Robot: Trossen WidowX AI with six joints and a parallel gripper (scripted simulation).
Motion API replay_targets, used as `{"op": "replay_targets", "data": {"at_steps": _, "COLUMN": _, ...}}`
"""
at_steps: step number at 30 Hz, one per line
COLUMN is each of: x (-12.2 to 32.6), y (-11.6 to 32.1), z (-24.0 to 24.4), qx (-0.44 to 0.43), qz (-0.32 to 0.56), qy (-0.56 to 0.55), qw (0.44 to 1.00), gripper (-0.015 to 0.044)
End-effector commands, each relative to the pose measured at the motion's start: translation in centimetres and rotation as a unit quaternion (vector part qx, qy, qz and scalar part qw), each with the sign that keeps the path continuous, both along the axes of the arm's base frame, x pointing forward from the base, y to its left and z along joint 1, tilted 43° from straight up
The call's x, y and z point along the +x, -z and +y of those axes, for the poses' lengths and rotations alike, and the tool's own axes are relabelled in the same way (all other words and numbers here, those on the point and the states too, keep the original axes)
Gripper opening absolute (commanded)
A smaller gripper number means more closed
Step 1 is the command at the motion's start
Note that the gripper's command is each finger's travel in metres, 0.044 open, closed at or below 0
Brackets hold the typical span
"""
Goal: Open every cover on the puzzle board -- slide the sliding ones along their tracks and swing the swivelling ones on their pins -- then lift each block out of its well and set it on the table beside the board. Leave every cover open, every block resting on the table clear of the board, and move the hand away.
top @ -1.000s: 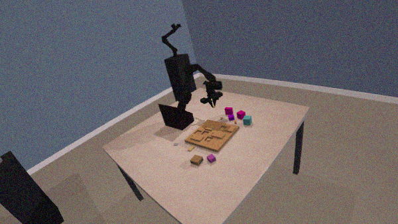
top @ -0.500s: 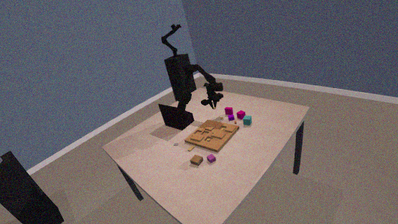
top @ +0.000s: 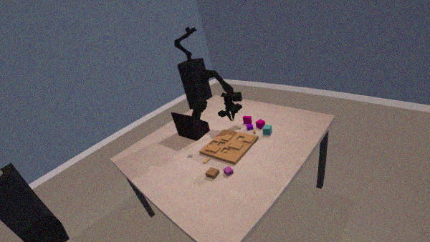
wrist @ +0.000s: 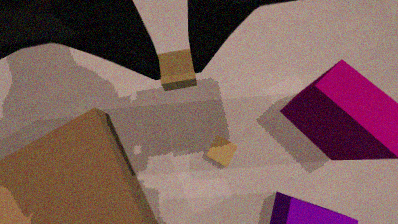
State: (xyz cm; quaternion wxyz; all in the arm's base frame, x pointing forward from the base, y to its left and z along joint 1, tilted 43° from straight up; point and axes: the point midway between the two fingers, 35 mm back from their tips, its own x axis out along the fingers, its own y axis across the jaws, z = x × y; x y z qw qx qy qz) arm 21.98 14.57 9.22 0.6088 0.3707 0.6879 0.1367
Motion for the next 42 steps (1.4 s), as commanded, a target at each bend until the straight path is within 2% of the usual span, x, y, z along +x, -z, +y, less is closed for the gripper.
{"op": "replay_targets", "data": {"at_steps": 1, "x": 0.1, "y": 0.5, "z": 0.3, "qx": -0.002, "qz": 0.001, "qy": 0.002, "qw": 1.000, "gripper": 0.0080}}
{"op": "replay_targets", "data": {"at_steps": 38, "x": -0.5, "y": 4.6, "z": 4.6, "qx": 0.005, "qz": 0.001, "qy": 0.003, "qw": 1.000, "gripper": 0.0080}}
{"op": "replay_targets", "data": {"at_steps": 42, "x": -0.5, "y": 4.3, "z": 4.4, "qx": 0.006, "qz": 0.001, "qy": 0.000, "qw": 1.000, "gripper": 0.0185}}
